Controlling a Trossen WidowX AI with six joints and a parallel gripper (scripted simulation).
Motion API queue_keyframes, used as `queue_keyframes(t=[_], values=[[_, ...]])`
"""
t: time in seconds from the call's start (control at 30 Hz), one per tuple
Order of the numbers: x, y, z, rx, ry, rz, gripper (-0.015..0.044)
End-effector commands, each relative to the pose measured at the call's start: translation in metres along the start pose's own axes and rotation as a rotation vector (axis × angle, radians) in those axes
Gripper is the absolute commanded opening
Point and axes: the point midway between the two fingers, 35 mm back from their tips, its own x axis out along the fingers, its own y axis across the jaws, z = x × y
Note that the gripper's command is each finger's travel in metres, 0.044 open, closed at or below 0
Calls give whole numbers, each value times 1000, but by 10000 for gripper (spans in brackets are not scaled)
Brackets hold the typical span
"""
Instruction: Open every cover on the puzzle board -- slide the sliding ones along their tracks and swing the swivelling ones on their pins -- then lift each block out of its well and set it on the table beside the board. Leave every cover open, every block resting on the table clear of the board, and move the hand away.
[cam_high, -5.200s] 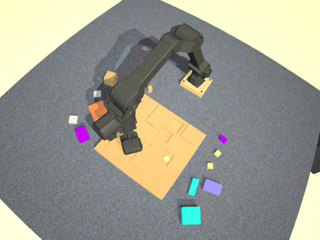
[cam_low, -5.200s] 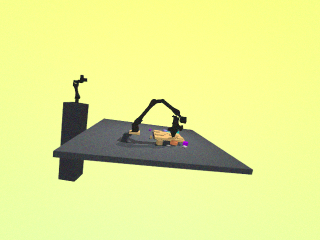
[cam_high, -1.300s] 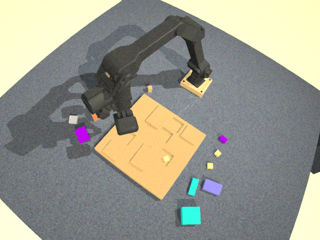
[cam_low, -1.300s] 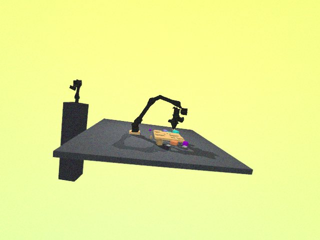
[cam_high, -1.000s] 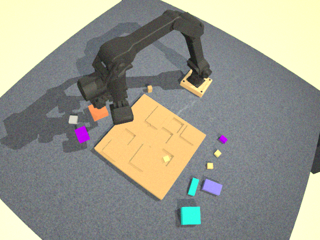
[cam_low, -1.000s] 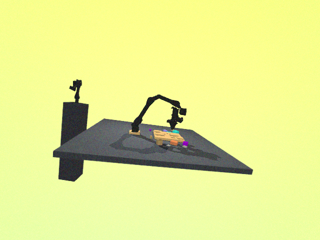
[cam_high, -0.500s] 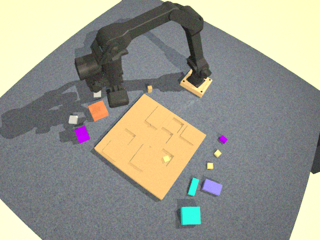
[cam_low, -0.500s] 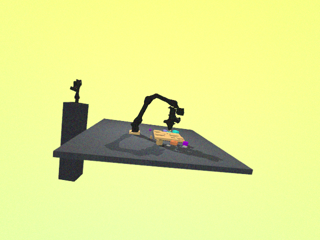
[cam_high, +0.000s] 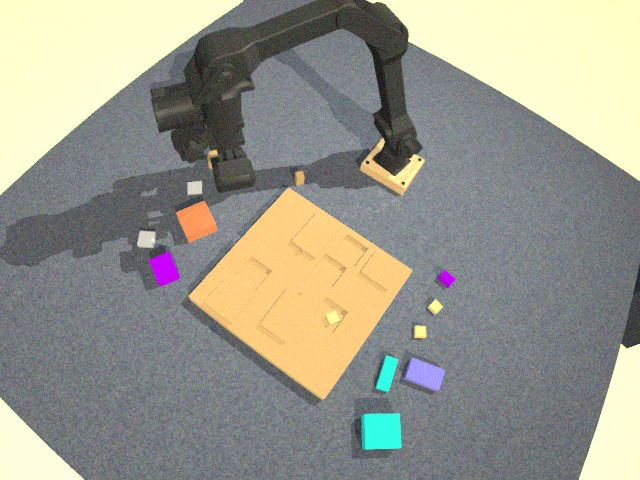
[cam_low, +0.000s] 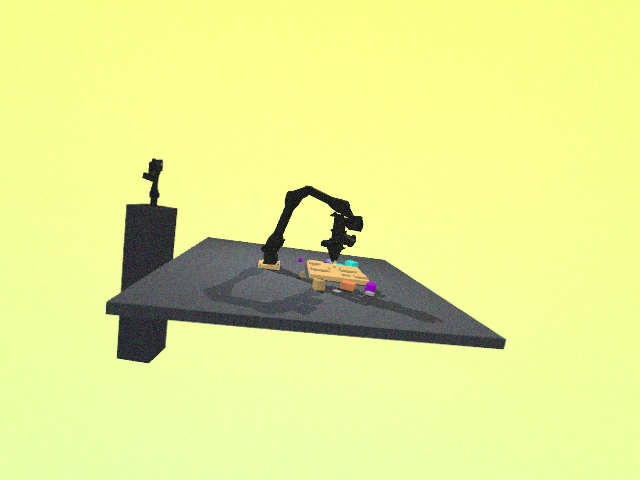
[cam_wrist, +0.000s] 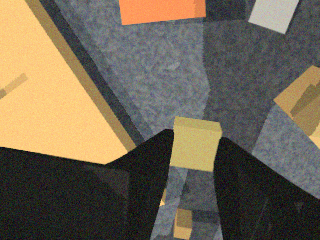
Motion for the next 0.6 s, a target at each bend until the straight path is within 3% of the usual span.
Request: queue_keyframes(t=[0.0,0.57], values=[[6,-1,-1,-7,4,-3,80],[34,-1,2,-7,4,-3,80]])
